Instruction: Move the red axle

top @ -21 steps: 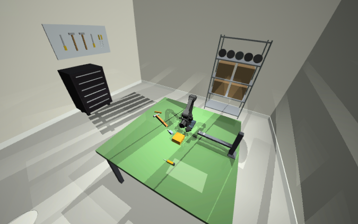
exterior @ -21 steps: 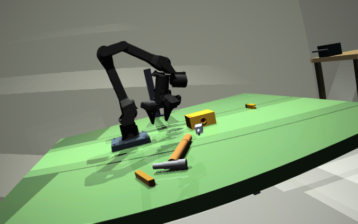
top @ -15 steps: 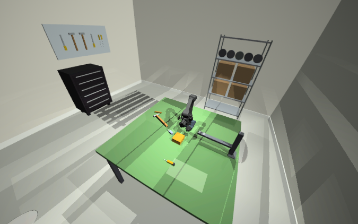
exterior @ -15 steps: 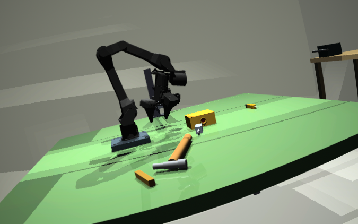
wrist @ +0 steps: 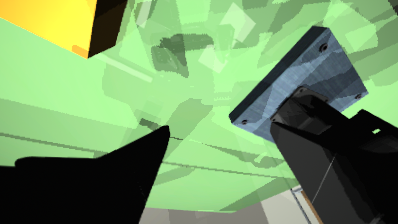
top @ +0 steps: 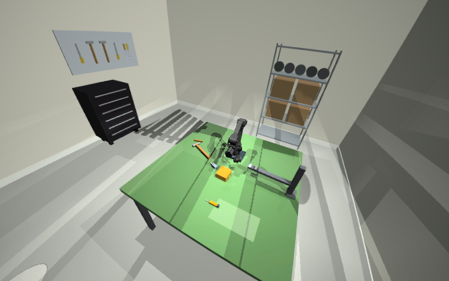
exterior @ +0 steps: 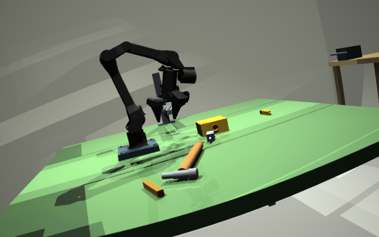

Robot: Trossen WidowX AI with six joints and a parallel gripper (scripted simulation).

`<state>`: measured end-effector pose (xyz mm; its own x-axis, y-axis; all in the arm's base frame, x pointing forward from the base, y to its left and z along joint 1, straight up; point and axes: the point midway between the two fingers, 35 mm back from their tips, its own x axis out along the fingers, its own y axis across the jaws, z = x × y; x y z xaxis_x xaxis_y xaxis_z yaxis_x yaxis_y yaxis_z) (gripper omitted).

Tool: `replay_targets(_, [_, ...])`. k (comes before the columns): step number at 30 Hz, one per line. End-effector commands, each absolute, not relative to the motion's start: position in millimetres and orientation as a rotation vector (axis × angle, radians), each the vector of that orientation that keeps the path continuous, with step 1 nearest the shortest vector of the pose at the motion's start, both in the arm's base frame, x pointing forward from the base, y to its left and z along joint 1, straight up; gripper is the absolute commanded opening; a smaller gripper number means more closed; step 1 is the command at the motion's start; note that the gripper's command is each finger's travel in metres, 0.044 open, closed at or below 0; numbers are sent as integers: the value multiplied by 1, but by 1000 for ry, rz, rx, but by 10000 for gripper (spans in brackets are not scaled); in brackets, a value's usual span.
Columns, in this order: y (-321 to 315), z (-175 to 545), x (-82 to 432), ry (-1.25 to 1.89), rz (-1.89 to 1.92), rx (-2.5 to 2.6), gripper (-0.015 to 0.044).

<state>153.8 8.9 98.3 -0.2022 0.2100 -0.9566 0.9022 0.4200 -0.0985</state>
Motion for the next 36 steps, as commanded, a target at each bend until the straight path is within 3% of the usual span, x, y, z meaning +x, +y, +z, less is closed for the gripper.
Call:
replay_targets(1, [9,107,154,1668,-863,985,440])
replay_targets(36, [11,174,148,1508,-813,1025,440])
